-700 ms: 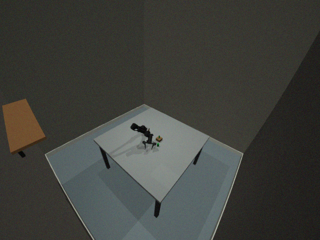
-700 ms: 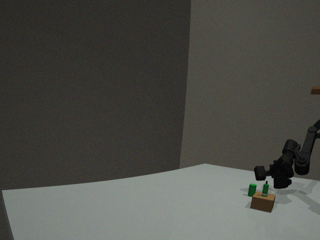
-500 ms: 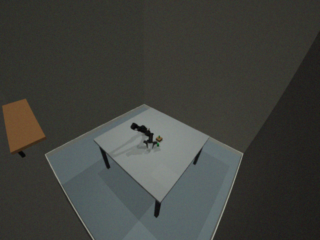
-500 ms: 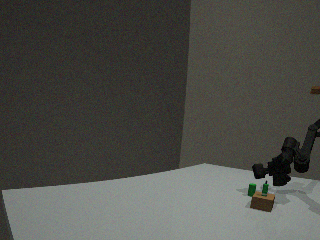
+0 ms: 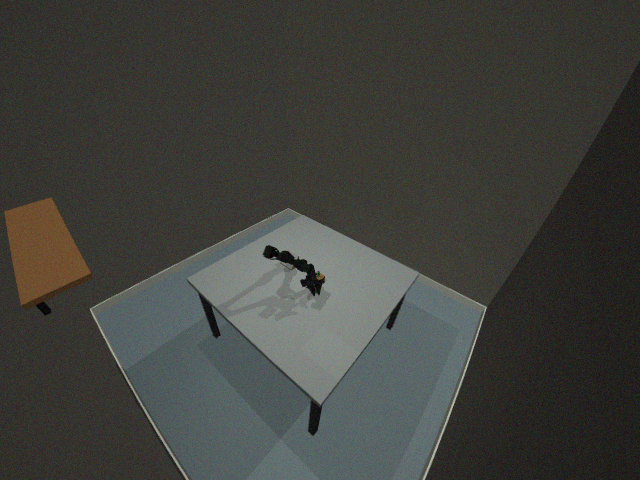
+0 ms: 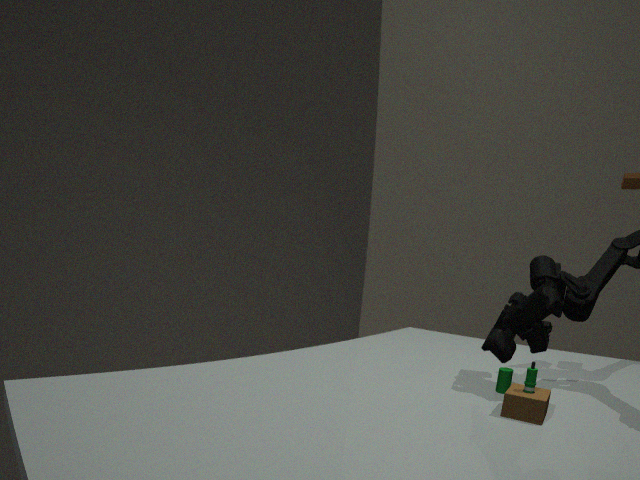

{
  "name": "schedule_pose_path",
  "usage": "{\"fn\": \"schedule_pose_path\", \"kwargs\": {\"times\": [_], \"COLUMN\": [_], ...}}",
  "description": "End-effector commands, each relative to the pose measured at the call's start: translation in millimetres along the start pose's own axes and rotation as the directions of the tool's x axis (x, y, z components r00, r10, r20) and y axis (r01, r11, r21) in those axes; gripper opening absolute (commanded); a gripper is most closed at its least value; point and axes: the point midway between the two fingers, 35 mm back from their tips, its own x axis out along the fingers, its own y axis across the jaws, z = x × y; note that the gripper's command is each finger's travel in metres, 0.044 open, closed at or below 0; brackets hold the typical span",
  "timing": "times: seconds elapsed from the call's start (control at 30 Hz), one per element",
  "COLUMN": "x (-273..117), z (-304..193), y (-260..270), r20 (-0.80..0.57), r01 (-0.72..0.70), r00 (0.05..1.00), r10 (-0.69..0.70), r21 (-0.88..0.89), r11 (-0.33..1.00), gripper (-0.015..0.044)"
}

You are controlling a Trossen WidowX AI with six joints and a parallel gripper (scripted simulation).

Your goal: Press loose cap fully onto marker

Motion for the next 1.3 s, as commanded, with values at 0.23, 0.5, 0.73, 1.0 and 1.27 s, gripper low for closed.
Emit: {"fn": "schedule_pose_path", "kwargs": {"times": [0.23, 0.5, 0.73, 1.0, 1.27], "x": [-10, -23, -38, -59, -83], "z": [-58, -59, -54, -42, -17], "y": [-61, -68, -66, -54, -33], "r20": [0.101, 0.207, 0.317, 0.456, 0.615], "r01": [0.214, 0.118, -0.033, -0.250, -0.443], "r00": [0.905, 0.841, 0.776, 0.694, 0.603], "r10": [-0.414, -0.500, -0.546, -0.557, -0.508], "r21": [-0.948, -0.972, -0.843, -0.572, -0.272], "r11": [0.236, -0.205, -0.537, -0.781, -0.854], "gripper": [0.0251, 0.0251, 0.0251, 0.0251, 0.0251]}}
